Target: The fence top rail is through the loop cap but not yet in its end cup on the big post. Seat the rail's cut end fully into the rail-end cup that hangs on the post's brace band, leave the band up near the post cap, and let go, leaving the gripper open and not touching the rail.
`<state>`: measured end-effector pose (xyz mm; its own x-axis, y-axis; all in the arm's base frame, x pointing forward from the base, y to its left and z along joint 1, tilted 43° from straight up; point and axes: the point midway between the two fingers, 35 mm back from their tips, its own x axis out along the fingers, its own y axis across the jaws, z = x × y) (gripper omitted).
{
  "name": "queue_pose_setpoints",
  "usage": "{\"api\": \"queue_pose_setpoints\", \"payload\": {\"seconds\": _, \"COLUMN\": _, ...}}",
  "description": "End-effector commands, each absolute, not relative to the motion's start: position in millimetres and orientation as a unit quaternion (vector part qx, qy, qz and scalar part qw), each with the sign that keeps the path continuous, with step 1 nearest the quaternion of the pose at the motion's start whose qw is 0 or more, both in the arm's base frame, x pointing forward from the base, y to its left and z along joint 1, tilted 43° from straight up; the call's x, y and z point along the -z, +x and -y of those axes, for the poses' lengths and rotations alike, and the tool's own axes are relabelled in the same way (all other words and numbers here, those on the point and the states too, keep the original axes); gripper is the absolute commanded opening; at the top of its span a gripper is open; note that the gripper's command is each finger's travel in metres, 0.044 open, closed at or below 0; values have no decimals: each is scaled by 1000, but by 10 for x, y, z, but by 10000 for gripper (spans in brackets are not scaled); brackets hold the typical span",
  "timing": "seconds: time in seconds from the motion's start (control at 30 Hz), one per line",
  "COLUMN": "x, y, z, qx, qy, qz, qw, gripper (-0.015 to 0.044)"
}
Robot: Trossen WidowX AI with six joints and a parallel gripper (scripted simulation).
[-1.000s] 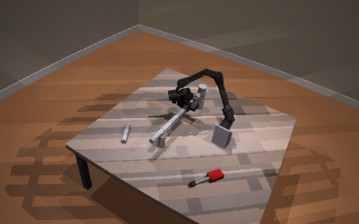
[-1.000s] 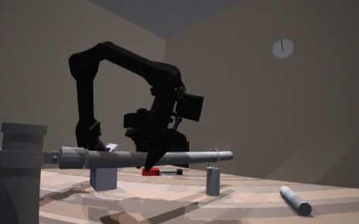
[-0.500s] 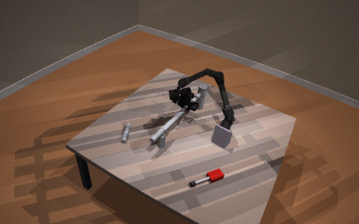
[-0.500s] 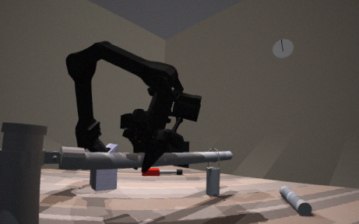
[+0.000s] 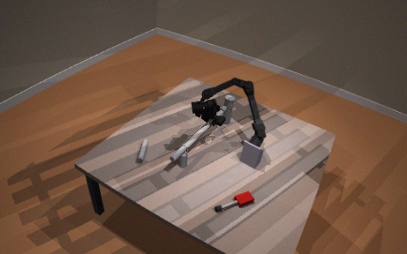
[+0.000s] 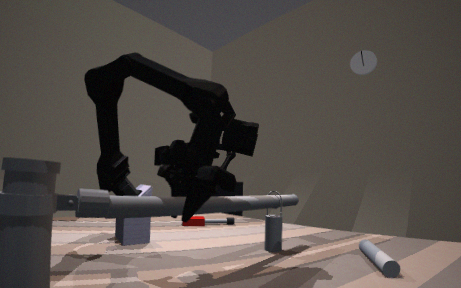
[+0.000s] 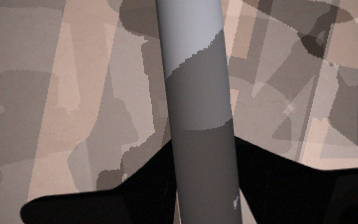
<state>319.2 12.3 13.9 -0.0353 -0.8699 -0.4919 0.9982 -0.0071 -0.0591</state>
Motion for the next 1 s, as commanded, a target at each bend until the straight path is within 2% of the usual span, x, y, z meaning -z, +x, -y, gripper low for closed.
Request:
{"api": "queue_pose_setpoints", "payload": {"seconds": 0.0, "x": -196, "y": 3205, "z": -112, "qx": 688, "qy": 158, "qz": -196, "qw": 680, "gripper": 0}}
{"api": "queue_pose_setpoints", "payload": {"seconds": 0.97, "x": -152, "y": 3192, "z": -122, "qx": 691, "qy": 160, "qz": -199, "qw": 676, "gripper": 0}}
